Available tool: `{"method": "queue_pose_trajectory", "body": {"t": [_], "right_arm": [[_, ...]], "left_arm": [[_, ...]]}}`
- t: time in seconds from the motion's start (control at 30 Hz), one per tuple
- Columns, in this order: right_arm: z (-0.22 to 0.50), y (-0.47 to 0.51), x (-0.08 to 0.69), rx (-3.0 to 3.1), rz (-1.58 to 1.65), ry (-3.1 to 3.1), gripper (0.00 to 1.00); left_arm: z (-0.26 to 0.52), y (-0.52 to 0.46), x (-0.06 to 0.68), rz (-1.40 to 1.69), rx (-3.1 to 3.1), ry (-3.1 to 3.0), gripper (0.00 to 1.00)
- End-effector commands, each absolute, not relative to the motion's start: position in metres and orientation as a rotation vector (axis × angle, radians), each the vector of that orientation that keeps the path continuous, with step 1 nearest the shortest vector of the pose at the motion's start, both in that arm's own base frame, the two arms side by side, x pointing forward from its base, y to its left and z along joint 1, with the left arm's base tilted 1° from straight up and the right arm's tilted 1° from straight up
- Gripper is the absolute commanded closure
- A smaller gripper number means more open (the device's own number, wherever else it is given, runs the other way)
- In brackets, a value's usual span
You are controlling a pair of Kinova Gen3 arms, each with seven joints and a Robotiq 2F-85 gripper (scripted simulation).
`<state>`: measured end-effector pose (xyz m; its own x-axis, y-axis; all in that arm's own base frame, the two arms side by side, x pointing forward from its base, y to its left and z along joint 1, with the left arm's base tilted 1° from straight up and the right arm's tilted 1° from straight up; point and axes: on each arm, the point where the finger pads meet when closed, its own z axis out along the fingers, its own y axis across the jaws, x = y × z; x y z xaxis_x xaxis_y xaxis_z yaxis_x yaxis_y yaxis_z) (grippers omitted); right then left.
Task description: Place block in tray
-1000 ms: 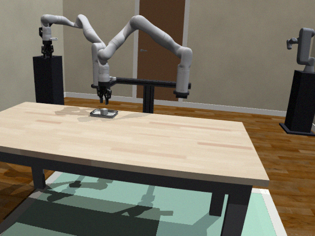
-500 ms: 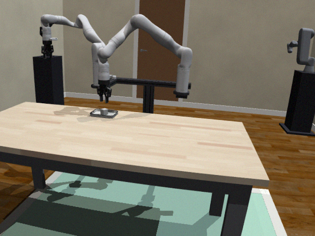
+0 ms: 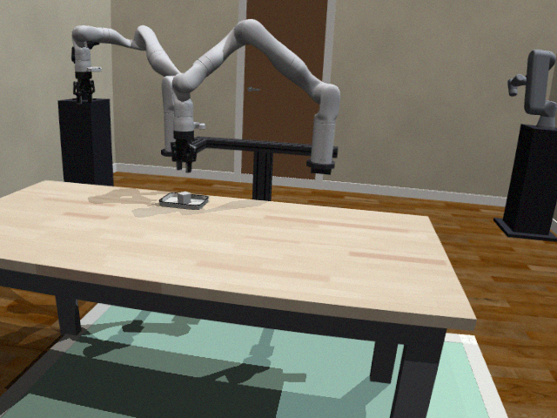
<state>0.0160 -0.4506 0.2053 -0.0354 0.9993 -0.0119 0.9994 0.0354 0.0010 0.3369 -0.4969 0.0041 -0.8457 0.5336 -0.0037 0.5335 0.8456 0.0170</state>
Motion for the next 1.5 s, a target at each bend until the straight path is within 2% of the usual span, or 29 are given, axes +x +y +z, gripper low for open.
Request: {"method": "queue_pose_trajectory", "body": {"t": [0.0, 0.87, 1.47], "right_arm": [[0.206, -0.451, 0.016, 2.175, -0.014, 2.253, 0.002], [0.206, -0.451, 0.016, 2.175, -0.014, 2.253, 0.002], [0.206, -0.451, 0.016, 2.175, -0.014, 2.253, 0.002]], "left_arm": [[0.015, -0.498, 0.337, 0.022, 0.87, 3.008, 0.393], [0.024, -0.491, 0.339, 0.022, 0.87, 3.008, 0.393], [0.044, -0.435, 0.35, 0.023, 0.87, 3.009, 0.393]]}}
